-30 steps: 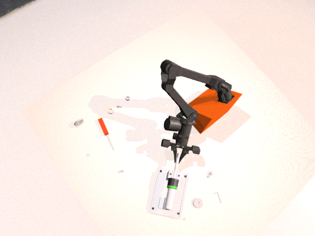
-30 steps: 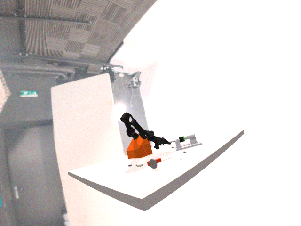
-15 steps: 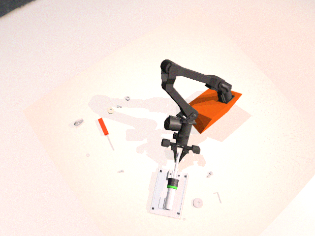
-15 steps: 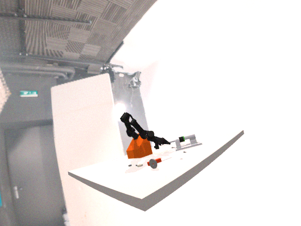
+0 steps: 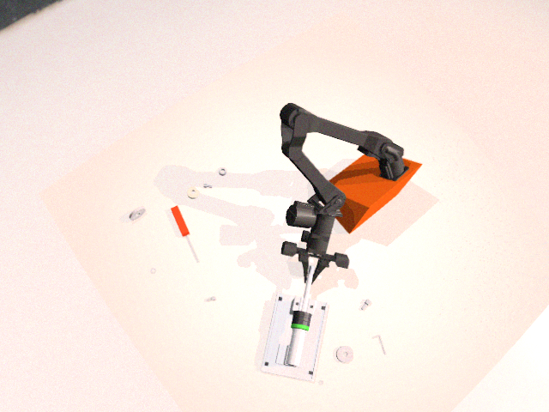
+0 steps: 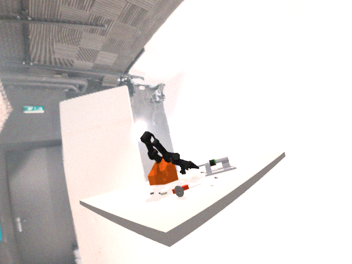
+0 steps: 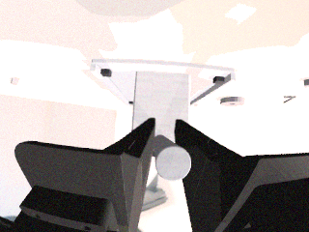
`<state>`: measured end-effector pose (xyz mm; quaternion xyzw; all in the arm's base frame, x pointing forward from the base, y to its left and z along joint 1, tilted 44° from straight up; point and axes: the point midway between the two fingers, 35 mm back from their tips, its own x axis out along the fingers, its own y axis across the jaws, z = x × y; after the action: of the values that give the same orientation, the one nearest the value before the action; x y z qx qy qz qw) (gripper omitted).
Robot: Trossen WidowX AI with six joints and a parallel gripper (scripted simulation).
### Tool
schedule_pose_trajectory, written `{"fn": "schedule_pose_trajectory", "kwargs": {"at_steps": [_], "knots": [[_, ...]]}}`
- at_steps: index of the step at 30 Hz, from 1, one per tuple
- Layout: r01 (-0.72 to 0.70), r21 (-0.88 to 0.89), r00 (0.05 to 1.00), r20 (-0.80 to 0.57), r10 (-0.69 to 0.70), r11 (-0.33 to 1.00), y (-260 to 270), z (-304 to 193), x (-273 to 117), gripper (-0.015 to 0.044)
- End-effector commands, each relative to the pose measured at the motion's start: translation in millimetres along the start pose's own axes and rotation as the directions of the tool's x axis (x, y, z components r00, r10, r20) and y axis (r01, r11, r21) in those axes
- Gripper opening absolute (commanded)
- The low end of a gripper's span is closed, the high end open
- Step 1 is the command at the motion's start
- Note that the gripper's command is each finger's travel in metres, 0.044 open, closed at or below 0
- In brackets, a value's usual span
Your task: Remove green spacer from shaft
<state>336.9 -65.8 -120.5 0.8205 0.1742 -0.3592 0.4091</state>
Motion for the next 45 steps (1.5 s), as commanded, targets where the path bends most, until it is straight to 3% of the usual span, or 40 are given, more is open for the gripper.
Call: {"fn": "schedule_pose_trajectory", "kwargs": {"at_steps": [1, 45], "knots": [[0.0, -0.004, 1.0, 0.001, 0.0, 1.0, 0.1, 0.6, -0.8, 0.0], [0.001, -0.004, 1.0, 0.001, -0.001, 1.0, 0.0, 3.4, -5.6, 0.0]]}}
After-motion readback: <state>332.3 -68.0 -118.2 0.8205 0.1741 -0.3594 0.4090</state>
